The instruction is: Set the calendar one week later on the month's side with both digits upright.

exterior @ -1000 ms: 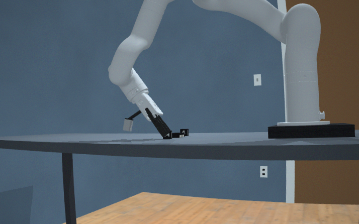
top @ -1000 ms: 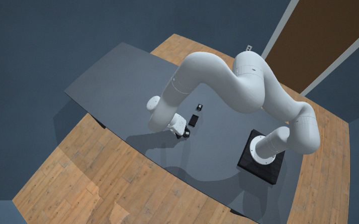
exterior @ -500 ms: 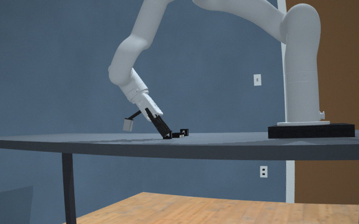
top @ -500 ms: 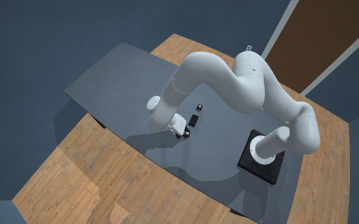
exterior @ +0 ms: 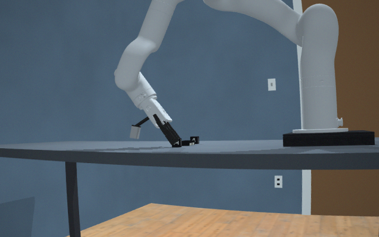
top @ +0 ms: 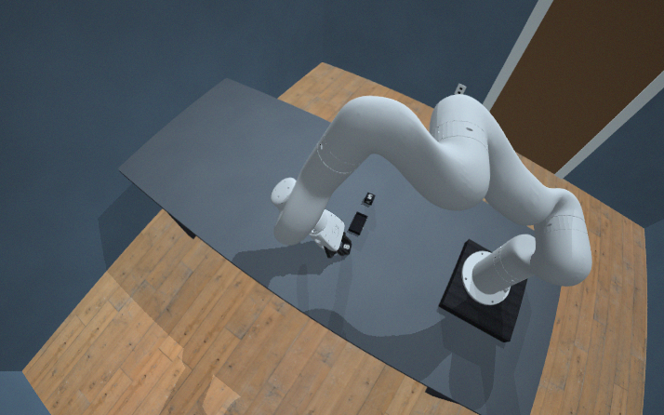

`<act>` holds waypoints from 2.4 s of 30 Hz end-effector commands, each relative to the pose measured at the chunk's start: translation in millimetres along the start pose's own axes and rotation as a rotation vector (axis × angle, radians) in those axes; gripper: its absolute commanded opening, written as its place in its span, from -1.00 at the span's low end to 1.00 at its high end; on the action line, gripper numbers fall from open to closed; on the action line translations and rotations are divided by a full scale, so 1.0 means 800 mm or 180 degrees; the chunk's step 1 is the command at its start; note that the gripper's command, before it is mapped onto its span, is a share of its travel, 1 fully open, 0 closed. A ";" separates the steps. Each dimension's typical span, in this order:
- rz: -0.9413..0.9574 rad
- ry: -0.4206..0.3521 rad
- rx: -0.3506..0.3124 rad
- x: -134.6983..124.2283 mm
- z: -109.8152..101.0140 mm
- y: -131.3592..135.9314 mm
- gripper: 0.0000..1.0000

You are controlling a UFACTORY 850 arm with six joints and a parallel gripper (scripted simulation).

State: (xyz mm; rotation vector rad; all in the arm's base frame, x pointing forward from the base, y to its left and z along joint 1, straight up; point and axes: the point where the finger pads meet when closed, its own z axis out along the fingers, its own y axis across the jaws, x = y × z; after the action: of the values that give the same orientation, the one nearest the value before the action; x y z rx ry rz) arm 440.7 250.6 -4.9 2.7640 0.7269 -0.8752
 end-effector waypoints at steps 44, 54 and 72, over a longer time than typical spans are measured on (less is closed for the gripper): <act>0.0000 0.0006 0.0000 -0.024 -0.036 0.000 0.37; 0.0000 0.0006 0.0000 -0.042 -0.062 0.000 0.37; 0.0000 0.0215 0.0000 -0.049 -0.071 0.000 0.37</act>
State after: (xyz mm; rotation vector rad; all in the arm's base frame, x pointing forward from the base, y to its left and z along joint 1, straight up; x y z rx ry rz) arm 440.7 250.5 63.7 2.7714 0.7288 -0.8597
